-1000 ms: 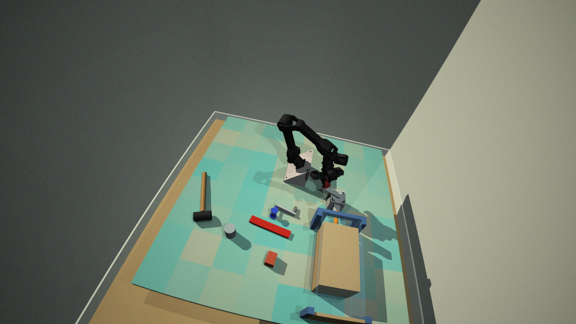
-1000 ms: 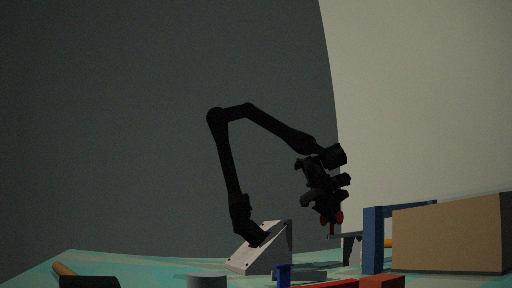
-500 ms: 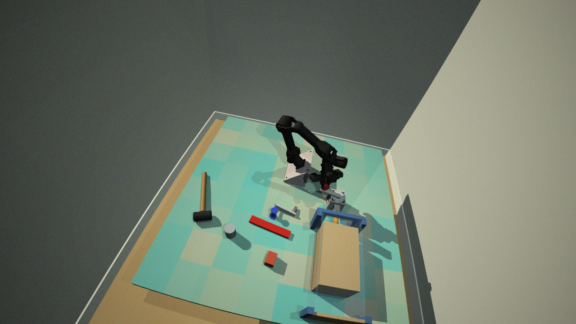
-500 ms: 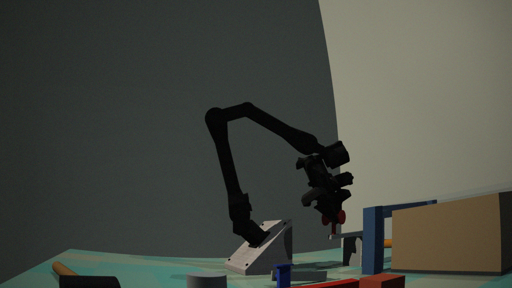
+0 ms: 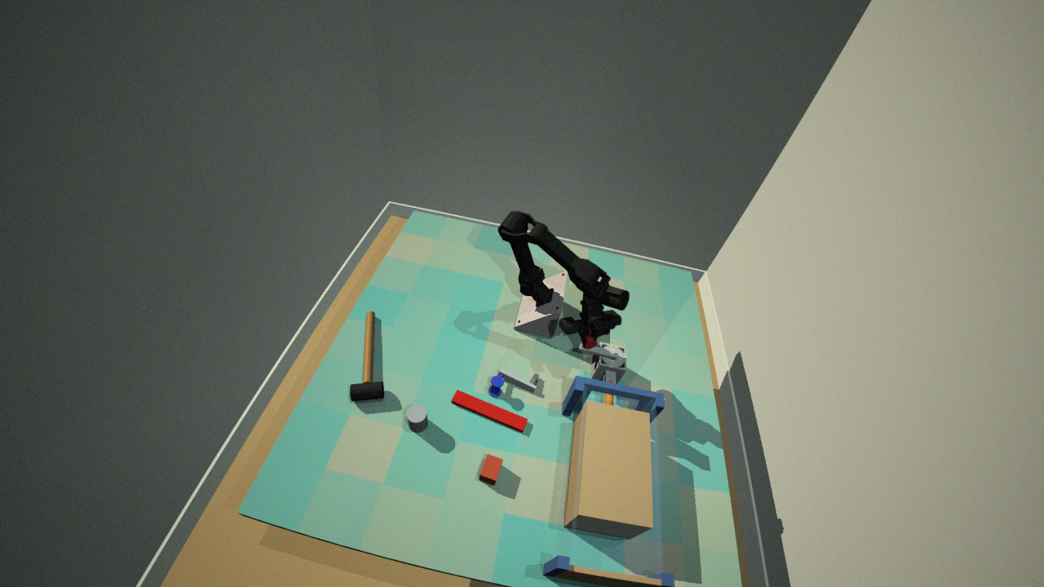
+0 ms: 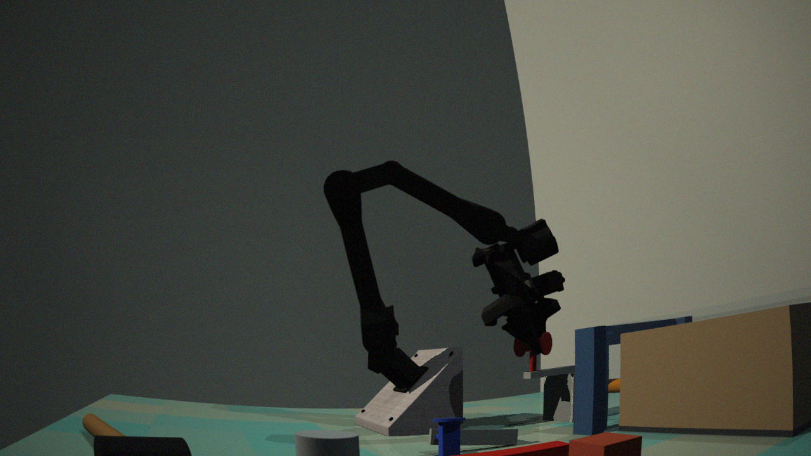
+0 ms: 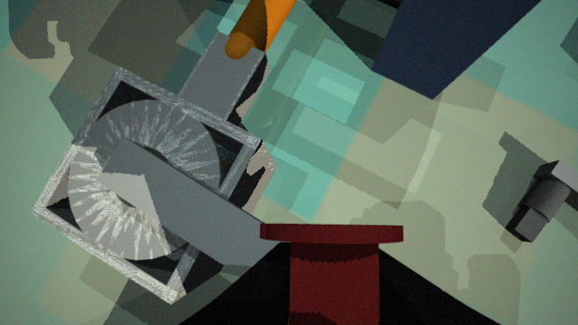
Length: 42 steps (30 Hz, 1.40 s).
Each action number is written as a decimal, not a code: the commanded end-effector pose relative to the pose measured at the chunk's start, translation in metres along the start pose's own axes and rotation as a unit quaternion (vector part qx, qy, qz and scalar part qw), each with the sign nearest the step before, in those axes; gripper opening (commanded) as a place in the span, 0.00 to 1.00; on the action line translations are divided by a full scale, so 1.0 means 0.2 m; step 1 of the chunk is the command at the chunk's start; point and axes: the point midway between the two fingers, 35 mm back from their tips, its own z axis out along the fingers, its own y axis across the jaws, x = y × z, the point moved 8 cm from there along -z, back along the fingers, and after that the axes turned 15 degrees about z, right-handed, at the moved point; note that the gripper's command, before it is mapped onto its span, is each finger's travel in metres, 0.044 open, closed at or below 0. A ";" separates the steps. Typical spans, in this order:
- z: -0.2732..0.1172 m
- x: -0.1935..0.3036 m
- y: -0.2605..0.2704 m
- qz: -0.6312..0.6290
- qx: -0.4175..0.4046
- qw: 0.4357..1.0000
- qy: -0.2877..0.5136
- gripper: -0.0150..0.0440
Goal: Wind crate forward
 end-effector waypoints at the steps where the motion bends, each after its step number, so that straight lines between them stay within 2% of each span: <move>1: 0.03 -0.06 -0.01 0.013 0.007 1.000 -0.009 0.25; 42: 0.14 -0.29 0.03 0.014 0.008 1.000 -0.010 0.25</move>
